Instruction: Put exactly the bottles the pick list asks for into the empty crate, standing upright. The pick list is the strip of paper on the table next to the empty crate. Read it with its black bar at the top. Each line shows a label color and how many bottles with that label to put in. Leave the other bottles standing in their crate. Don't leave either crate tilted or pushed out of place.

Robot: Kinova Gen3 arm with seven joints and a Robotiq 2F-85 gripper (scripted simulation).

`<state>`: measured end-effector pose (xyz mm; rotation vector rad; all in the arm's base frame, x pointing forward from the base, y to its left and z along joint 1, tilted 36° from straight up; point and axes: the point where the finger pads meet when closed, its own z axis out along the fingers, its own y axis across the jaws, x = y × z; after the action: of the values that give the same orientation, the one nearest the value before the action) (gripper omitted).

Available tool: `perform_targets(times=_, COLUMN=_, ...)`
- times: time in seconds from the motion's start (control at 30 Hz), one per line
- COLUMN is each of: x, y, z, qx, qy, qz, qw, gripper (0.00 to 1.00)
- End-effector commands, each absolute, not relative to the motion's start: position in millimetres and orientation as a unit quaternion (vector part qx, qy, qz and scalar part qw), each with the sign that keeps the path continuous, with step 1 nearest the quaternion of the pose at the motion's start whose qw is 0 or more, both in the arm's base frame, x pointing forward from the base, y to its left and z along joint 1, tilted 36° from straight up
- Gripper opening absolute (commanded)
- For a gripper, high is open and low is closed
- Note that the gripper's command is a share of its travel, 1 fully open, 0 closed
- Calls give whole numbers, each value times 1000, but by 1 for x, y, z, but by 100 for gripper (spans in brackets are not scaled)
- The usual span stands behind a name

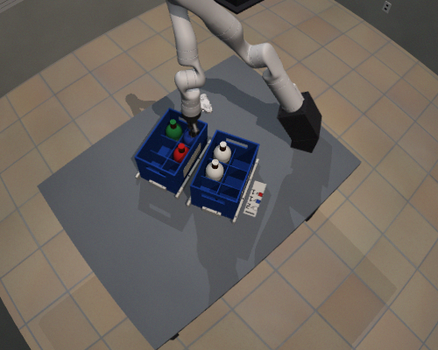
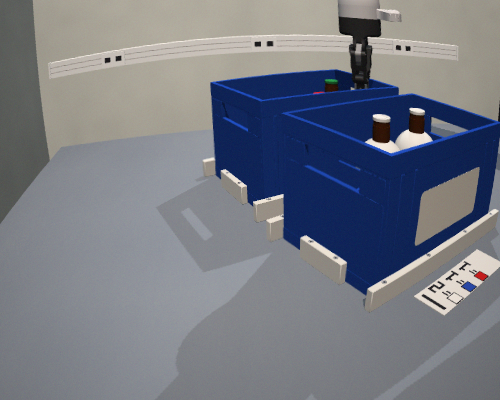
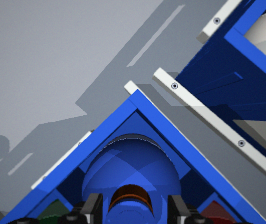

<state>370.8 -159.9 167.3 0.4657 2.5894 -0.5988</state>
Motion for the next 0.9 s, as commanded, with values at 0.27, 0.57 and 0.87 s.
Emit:
perform_targets(times=0.27, x=371, y=-160, z=167, qx=168, qy=936, qz=-216, qw=220, gripper=43)
perform_targets(times=0.57, x=371, y=-160, z=167, qx=168, qy=936, qz=-216, qw=220, gripper=40)
perform_targets(times=0.87, x=371, y=-160, z=167, qx=168, qy=936, qz=-216, qw=220, gripper=37)
